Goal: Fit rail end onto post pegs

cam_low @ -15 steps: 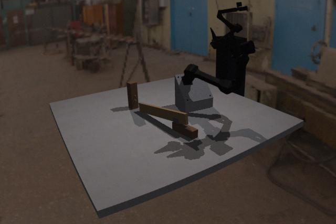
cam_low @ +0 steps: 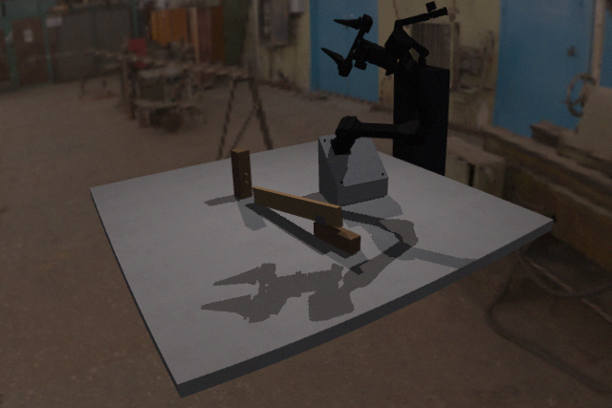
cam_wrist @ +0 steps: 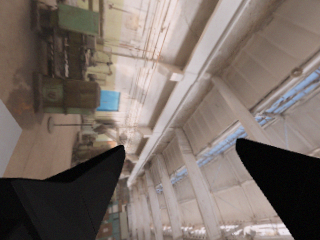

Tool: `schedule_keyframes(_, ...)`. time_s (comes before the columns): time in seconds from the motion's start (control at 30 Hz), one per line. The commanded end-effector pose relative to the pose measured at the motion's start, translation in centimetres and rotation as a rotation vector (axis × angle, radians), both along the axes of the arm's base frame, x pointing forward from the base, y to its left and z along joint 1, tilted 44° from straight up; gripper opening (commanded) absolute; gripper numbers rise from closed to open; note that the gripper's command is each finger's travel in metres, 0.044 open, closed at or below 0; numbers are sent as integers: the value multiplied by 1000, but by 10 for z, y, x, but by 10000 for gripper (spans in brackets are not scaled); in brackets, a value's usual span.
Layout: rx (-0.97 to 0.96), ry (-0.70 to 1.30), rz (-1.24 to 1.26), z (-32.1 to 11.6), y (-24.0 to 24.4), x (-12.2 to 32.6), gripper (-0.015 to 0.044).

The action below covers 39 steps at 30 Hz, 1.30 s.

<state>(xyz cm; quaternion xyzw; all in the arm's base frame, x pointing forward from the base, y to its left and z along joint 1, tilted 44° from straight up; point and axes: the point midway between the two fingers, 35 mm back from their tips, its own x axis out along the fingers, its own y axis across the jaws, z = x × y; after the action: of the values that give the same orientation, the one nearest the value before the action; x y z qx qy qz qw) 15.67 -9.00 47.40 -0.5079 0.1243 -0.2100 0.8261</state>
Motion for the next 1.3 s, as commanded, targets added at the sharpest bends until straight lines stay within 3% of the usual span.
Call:
schedule_keyframes(0.0,21,180,124,-41,-14,55,440)
schedule_keyframes(0.3,92,544,444,-164,-2,156,440)
schedule_keyframes(0.6,106,858,814,-294,40,200,440)
schedule_keyframes(0.83,160,1062,1169,-404,92,192,440)
schedule_keyframes(1.03,233,1174,1507,-491,141,155,440)
schedule_keyframes(1.27,260,1190,1587,-509,153,141,440)
